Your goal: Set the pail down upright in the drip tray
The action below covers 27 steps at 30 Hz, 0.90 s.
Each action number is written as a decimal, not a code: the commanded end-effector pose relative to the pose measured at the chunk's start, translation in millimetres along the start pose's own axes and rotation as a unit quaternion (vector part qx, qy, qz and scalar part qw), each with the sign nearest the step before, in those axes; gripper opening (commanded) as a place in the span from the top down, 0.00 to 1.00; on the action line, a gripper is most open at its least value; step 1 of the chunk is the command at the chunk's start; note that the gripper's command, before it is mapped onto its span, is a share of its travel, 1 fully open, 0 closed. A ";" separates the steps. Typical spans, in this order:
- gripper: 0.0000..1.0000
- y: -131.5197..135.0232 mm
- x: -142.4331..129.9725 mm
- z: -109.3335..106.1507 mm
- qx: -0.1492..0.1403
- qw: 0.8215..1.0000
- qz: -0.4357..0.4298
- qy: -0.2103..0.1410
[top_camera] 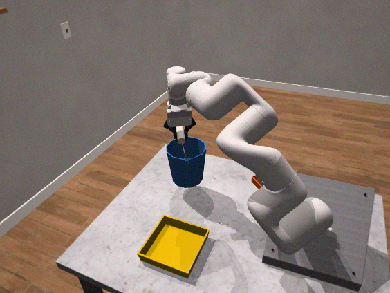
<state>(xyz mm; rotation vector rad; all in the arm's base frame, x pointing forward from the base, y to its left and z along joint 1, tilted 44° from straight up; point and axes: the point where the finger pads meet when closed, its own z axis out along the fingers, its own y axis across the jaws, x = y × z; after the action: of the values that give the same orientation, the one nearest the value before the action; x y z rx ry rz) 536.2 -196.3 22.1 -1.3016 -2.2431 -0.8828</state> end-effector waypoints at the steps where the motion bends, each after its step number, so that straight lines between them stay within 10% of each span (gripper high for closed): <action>1: 1.00 0.1 -1.0 -6.3 -0.001 1.000 0.000 -0.003; 27: 1.00 0.1 -1.0 -12.9 -0.001 1.000 0.000 -0.003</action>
<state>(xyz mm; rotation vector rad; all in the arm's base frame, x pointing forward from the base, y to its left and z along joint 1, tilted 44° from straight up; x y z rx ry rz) 536.4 -202.9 29.1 -1.3011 -2.2426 -0.8829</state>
